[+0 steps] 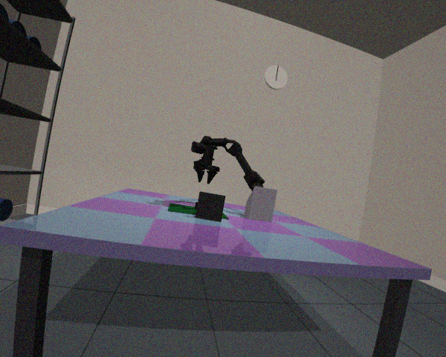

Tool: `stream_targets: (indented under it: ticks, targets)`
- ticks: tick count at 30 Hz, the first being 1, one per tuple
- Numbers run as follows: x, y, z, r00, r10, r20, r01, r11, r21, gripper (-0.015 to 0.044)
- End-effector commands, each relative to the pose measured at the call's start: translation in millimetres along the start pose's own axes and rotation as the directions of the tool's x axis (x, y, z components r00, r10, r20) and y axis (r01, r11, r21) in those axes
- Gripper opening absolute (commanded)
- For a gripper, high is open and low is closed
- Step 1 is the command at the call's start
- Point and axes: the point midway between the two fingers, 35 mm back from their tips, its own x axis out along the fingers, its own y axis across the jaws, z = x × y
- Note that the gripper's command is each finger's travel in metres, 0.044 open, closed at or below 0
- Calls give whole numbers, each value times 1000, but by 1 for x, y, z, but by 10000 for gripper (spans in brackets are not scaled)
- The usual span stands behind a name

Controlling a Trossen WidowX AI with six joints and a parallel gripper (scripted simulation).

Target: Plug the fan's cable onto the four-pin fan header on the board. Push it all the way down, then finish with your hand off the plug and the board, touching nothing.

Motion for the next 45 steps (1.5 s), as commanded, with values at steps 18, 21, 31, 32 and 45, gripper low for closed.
stream_targets:
  ticks: [18,21,31,32,45]
  targets:
    - [90,3,20,1000,-14,-1,14,1000,-23,440]
    - [90,3,20,1000,-14,-1,14,1000,-23,440]
    - [103,3,21,1000,-13,-1,13,1000,-24,440]
    - [104,3,21,1000,-13,-1,13,1000,-24,440]
    - [125,2,21,1000,-14,-1,14,1000,-24,440]
